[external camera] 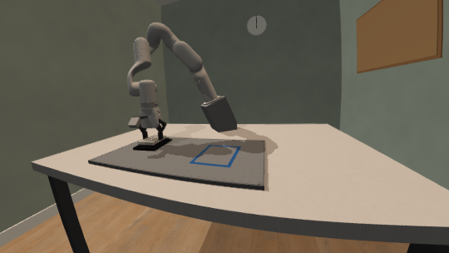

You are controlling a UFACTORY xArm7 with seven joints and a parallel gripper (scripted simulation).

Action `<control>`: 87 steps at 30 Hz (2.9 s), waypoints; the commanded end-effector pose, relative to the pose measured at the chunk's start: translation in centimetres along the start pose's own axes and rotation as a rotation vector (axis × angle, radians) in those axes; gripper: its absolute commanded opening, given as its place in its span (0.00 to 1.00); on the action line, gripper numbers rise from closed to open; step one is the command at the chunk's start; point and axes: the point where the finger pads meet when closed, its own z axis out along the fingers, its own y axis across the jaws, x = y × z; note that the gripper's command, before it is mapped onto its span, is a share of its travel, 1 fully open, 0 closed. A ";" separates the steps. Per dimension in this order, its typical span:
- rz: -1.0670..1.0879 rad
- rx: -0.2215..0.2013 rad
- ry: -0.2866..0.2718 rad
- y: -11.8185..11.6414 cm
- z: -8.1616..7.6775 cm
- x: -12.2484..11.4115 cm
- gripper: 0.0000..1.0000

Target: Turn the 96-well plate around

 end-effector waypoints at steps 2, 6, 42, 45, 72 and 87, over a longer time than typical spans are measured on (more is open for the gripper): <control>-0.001 -0.001 0.002 0.0 0.0 0.1 0.00; -0.001 -0.001 0.002 0.0 0.1 0.1 0.00; -0.001 -0.001 0.002 0.0 0.6 0.1 0.00; -0.001 -0.001 0.002 0.0 0.7 0.1 0.00; -0.001 -0.001 0.002 0.0 0.7 0.1 1.00; -0.001 -0.001 0.002 0.0 -0.3 0.1 1.00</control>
